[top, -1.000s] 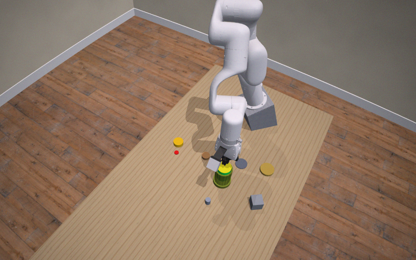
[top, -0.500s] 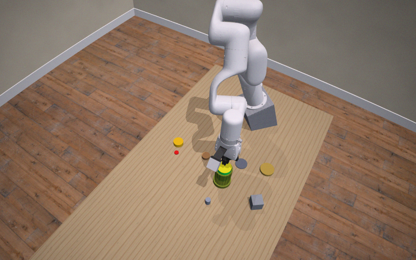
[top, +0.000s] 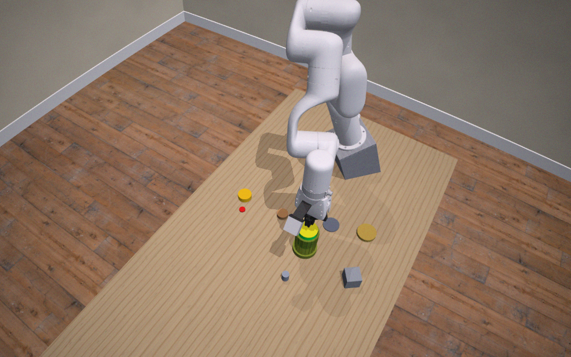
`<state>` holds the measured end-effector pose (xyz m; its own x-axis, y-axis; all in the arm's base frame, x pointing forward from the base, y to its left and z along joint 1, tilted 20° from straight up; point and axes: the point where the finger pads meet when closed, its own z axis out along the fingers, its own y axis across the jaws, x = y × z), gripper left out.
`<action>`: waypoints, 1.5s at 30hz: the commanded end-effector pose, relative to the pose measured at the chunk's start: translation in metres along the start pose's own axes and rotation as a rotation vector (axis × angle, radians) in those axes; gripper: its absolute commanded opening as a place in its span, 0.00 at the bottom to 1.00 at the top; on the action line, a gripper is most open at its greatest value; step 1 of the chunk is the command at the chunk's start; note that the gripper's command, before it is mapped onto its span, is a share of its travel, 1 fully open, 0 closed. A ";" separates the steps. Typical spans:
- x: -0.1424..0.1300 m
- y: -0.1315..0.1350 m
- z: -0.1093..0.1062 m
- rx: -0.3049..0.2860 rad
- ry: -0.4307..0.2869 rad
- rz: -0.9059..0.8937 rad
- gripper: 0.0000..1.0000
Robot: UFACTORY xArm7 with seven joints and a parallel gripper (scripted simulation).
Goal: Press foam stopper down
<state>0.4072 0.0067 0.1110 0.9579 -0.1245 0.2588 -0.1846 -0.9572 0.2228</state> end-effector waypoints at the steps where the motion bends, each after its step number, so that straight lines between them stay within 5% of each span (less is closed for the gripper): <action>1: 0.001 0.000 -0.001 0.001 0.003 0.000 0.00; 45: 0.003 -0.002 0.029 -0.005 0.001 0.001 0.00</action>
<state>0.4153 0.0001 0.0839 0.9581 -0.1257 0.2574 -0.1860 -0.9563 0.2254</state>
